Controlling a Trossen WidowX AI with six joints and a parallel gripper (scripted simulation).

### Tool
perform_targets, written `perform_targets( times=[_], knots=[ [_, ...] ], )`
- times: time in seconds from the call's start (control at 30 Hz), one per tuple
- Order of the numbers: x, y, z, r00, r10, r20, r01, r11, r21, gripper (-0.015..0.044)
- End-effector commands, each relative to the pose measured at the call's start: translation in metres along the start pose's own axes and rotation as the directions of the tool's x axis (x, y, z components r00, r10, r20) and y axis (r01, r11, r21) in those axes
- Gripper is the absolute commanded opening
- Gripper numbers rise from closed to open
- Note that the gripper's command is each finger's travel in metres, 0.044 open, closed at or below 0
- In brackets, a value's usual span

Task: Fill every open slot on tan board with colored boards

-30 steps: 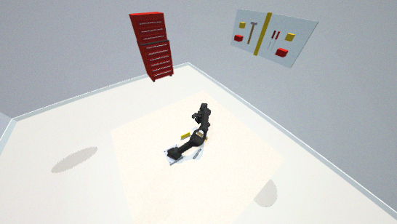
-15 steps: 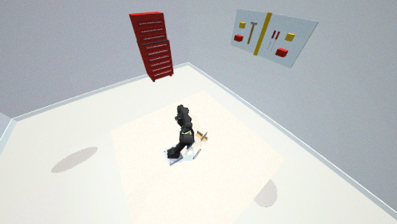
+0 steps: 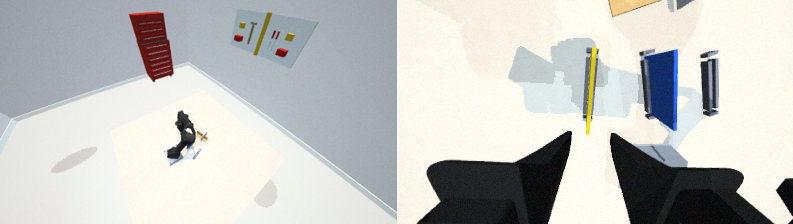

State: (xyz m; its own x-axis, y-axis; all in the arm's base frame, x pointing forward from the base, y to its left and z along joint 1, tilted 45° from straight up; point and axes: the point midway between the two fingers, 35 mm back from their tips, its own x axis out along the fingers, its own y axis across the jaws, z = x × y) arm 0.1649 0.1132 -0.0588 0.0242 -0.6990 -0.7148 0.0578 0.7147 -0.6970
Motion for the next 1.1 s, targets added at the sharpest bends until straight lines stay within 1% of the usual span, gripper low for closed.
perform_targets(
  times=[0.0, 0.07, 0.3, 1.07],
  knots=[
    [0.009, 0.000, 0.002, 1.000, 0.006, 0.011, -0.006, 1.000, 0.000, 0.0183],
    [0.018, 0.000, 0.002, 1.000, 0.006, 0.012, -0.006, 1.000, 0.000, 0.0183],
    [0.022, 0.000, 0.002, 1.000, 0.006, 0.012, -0.006, 1.000, 0.000, 0.0183],
    [0.059, 0.000, 0.002, 1.000, 0.004, 0.012, -0.004, 1.000, 0.001, 0.0183]
  ],
)
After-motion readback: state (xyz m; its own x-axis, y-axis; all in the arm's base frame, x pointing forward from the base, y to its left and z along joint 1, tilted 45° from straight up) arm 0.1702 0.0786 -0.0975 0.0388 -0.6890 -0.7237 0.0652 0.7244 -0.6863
